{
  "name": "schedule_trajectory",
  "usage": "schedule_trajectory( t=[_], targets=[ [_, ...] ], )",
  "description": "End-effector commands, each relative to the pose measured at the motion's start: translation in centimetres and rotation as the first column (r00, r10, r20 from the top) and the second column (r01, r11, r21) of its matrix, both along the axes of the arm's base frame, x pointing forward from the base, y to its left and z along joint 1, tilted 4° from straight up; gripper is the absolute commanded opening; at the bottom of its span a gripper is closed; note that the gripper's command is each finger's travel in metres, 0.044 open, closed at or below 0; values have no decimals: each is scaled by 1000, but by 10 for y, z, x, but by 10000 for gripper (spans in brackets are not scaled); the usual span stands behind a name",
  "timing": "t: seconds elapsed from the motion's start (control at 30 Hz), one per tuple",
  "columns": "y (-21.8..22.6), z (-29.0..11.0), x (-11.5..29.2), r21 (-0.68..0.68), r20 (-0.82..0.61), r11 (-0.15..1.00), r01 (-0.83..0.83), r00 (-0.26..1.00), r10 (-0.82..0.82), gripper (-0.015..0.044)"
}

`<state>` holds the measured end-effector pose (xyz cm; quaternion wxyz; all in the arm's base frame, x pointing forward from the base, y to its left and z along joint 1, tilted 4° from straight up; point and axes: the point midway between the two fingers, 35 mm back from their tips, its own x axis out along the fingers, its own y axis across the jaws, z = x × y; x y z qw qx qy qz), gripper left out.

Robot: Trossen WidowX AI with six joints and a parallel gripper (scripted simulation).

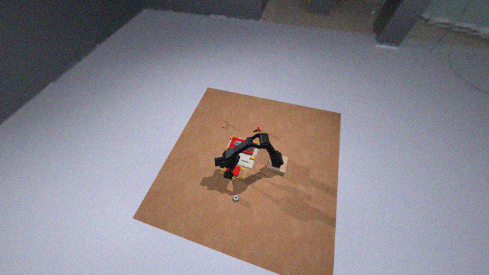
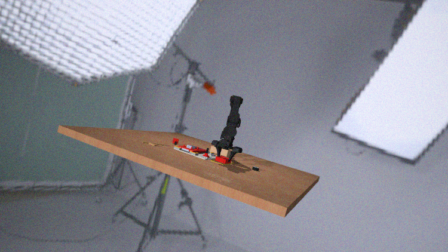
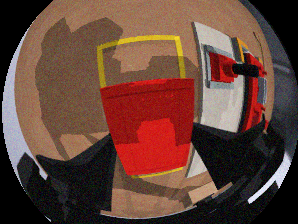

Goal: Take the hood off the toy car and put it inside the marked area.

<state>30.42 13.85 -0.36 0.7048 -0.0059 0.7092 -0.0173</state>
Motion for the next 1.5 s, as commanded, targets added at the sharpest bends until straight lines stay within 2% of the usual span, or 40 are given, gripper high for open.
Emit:
schedule_trajectory(
  t=[0.0,0.5,0.73,1.47],
  targets=[
    [0,0,0,0,1,1000,0,1000,0,53],
    [1,7,1,0,0,1000,0,1000,0,440],
    [3,72,1,1,-3,1000,0,1000,0,440],
    [3,74,1,1,-4,1000,0,1000,0,440]
  ],
)
